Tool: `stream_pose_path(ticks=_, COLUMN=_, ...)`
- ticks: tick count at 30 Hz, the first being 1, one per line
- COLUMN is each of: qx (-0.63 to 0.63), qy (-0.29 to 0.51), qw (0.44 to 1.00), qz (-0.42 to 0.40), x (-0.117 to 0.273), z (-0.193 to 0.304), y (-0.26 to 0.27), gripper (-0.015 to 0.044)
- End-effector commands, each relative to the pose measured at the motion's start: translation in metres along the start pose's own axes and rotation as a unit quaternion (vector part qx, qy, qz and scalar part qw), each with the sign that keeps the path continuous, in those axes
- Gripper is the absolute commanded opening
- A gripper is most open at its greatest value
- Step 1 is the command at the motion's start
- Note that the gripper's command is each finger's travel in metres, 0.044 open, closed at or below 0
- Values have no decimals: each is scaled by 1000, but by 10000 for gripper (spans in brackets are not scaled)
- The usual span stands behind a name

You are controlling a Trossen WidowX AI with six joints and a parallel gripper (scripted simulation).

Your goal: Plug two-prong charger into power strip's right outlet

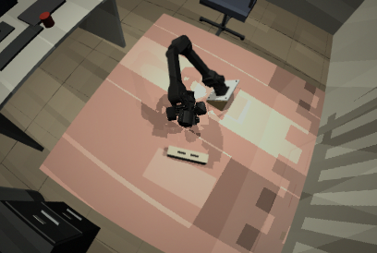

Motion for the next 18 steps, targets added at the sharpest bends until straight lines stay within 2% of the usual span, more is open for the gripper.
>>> stream_pose_path(ticks=1, qx=9, qy=8, qw=1000, qz=3, x=-2, z=3, y=0, gripper=440)
stream_pose_path(ticks=18, qx=9, qy=7, qw=1000, qz=3, x=-22, z=1, y=0, gripper=440)
Point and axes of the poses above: the point midway between the two fingers, 35 mm back from their tips, its own x axis back along the fingers, its own y axis across the jaws, z = x × y, the point moved 3 cm from there along x, back along the fingers, and after that the axes turned 14 degrees about -x, right-handed, at the moved point
